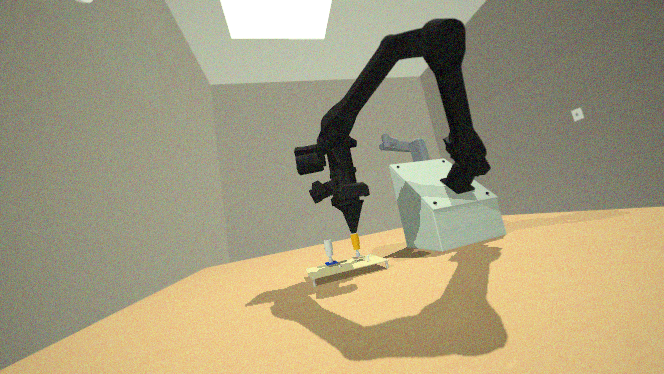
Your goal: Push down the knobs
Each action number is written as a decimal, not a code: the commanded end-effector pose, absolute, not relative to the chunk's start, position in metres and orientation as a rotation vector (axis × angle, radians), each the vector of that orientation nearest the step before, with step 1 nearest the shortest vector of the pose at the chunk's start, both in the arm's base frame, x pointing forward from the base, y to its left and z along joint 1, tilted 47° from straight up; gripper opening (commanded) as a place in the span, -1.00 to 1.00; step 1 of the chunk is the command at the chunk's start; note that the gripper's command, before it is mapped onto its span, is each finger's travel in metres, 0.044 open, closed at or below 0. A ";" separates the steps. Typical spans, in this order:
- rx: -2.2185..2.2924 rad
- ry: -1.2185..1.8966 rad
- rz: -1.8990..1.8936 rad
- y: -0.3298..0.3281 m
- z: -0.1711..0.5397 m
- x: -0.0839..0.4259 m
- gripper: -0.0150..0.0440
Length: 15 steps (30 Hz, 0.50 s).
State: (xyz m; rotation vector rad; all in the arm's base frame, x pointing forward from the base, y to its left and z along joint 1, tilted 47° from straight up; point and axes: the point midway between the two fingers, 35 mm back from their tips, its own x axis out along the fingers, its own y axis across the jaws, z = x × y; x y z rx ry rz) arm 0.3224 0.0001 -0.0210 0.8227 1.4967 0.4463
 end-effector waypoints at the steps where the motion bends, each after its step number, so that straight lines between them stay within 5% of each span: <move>1: 0.829 1.496 0.447 0.002 -0.022 0.323 -0.49; 15: 0.829 1.496 0.447 0.002 -0.022 0.323 -0.49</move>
